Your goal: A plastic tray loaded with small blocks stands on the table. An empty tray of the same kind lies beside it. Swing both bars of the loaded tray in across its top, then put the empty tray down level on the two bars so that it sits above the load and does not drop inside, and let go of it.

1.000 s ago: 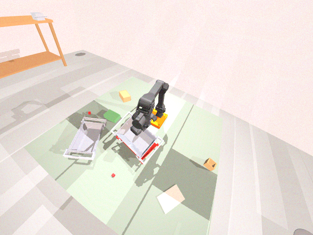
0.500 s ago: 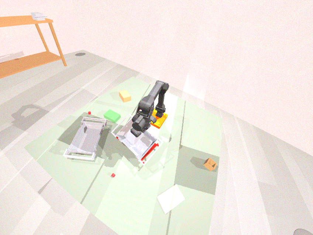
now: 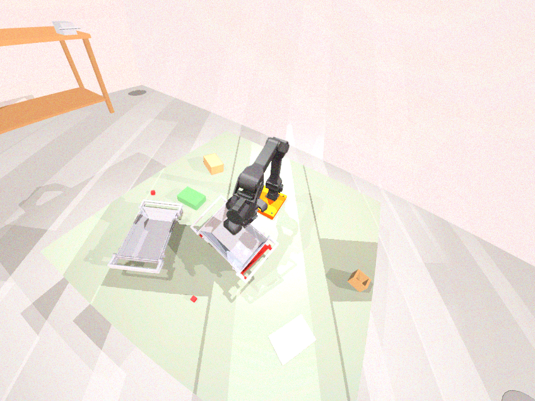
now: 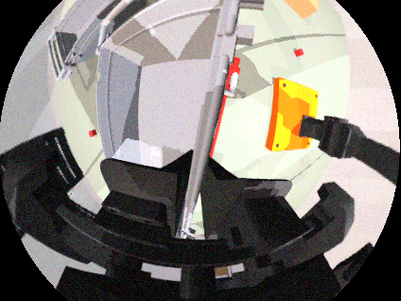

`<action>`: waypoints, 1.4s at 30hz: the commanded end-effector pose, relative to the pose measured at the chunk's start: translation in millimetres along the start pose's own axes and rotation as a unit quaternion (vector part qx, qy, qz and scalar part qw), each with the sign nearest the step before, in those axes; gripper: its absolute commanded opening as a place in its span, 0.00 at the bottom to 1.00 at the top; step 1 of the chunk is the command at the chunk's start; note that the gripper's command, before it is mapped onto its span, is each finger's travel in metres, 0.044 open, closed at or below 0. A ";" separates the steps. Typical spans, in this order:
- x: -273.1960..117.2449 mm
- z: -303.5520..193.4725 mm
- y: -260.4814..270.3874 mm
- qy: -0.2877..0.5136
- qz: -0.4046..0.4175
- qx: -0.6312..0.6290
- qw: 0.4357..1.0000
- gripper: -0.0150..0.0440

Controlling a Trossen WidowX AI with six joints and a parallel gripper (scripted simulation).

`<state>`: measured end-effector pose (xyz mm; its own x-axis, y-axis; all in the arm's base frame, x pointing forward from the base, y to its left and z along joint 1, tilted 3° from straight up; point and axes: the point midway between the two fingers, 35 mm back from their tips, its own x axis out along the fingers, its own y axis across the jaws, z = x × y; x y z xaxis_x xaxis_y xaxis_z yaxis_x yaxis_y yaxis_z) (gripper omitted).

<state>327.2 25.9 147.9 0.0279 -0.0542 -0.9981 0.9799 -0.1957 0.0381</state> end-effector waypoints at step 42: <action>22.1 0.5 -17.2 0.000 0.003 -0.001 1.000 0.25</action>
<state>316.3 26.8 133.2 0.0599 -0.0608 -0.9963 0.9794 -0.1892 0.0705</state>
